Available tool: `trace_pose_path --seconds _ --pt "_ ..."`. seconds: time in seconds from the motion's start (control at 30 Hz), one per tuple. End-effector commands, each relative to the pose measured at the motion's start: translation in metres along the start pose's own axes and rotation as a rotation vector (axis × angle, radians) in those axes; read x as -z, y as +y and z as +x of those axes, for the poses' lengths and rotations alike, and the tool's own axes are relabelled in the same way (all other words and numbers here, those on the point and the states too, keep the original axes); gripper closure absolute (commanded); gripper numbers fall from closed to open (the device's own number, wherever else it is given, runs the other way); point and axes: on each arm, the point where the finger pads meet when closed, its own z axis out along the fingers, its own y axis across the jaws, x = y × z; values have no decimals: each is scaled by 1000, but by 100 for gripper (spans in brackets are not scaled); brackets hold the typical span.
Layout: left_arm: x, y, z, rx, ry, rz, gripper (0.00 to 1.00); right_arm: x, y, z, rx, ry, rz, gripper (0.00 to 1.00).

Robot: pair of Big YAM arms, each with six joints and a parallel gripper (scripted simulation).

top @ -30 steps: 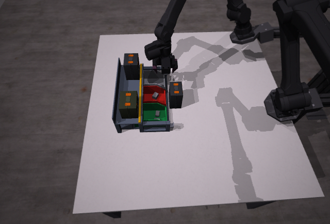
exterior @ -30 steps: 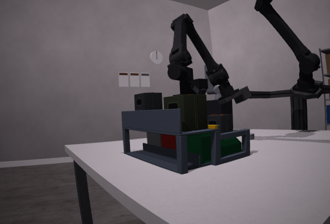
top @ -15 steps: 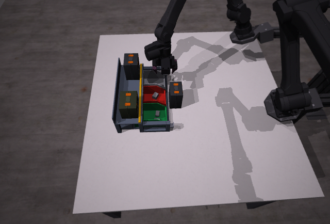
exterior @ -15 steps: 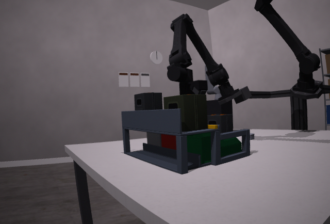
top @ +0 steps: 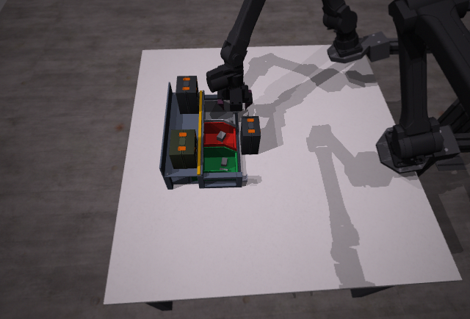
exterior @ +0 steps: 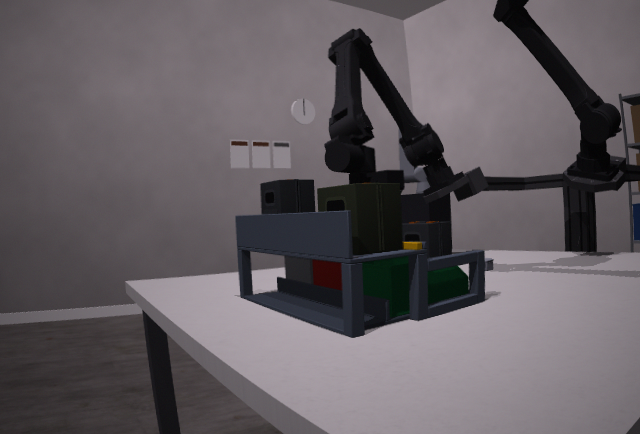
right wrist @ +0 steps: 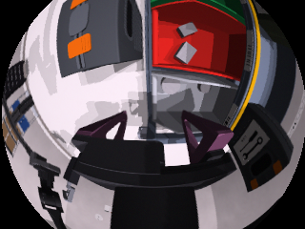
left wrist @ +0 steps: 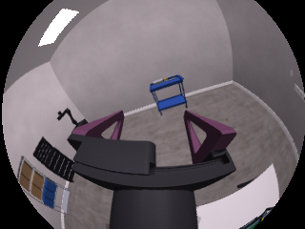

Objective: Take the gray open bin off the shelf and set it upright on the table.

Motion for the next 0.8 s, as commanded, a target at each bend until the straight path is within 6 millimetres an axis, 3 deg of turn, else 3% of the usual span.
trace_pose_path --seconds 0.0,0.3,0.77 --pt "4 6 -14 6 -37 -14 0 -17 -1 3 -1 4 -5 10" --pt "4 6 -14 6 -37 -14 0 -32 -5 2 -4 1 0 10" --pt "4 6 -14 6 -37 -14 0 -38 -8 -3 -5 -4 9 10"
